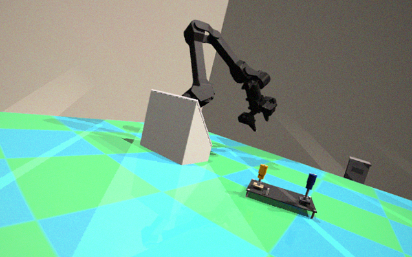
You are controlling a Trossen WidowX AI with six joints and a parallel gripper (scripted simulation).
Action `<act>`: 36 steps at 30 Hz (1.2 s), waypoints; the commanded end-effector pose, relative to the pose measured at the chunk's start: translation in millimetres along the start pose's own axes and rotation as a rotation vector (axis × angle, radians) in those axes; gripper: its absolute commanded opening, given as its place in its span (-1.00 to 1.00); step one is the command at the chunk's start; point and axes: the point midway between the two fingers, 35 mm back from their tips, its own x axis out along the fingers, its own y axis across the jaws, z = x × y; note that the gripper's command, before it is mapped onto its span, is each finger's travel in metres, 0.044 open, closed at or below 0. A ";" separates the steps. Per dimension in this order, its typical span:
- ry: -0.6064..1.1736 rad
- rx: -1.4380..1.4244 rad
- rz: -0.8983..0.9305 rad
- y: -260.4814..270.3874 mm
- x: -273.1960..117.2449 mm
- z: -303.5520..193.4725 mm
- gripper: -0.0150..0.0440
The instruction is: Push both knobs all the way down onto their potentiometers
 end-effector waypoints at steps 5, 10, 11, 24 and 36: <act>-0.061 -0.078 -0.070 -9.3 7.5 24.7 0.42; -0.136 -0.178 -0.179 -23.8 12.4 62.3 -0.03; -0.150 -0.197 -0.202 -26.9 12.4 70.3 -0.11; -0.236 -0.352 -0.554 -86.2 -16.2 184.7 -0.49; -0.092 -0.414 -0.826 -166.5 -96.4 280.9 -0.49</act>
